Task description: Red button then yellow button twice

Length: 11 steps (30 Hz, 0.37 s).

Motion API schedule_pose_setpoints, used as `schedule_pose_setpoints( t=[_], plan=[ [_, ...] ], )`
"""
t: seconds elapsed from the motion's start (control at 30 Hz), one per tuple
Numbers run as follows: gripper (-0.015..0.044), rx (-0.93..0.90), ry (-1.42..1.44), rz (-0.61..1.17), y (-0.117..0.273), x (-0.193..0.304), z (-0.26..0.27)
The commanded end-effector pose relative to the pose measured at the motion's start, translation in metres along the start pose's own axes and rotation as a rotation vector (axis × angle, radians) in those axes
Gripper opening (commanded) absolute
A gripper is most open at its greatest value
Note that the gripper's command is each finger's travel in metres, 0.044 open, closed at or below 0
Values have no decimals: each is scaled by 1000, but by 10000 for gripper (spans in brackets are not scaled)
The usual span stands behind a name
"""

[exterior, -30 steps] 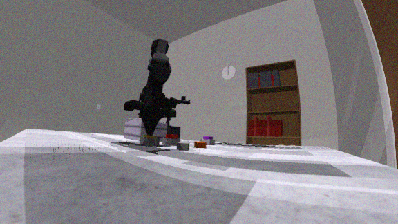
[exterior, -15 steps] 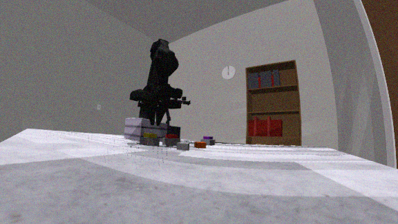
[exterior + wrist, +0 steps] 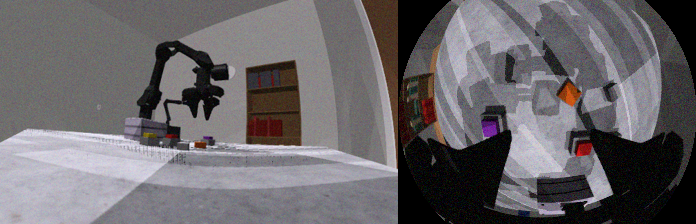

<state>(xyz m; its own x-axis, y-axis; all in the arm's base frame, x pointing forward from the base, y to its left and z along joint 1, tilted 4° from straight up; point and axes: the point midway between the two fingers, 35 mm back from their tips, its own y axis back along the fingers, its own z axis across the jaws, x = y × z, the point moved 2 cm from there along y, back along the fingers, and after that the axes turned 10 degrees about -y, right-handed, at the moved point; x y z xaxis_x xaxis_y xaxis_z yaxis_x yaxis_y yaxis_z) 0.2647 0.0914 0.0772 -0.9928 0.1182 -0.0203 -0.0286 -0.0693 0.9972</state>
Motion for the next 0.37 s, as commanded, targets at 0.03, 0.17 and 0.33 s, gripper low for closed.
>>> schedule_pose_setpoints(
  t=[0.03,0.17,0.33],
  plan=[
    [400,-7,-1,7,13,21,68],
    [400,-16,-1,11,22,45,112],
    [400,-16,-1,12,23,47,114]
  ],
)
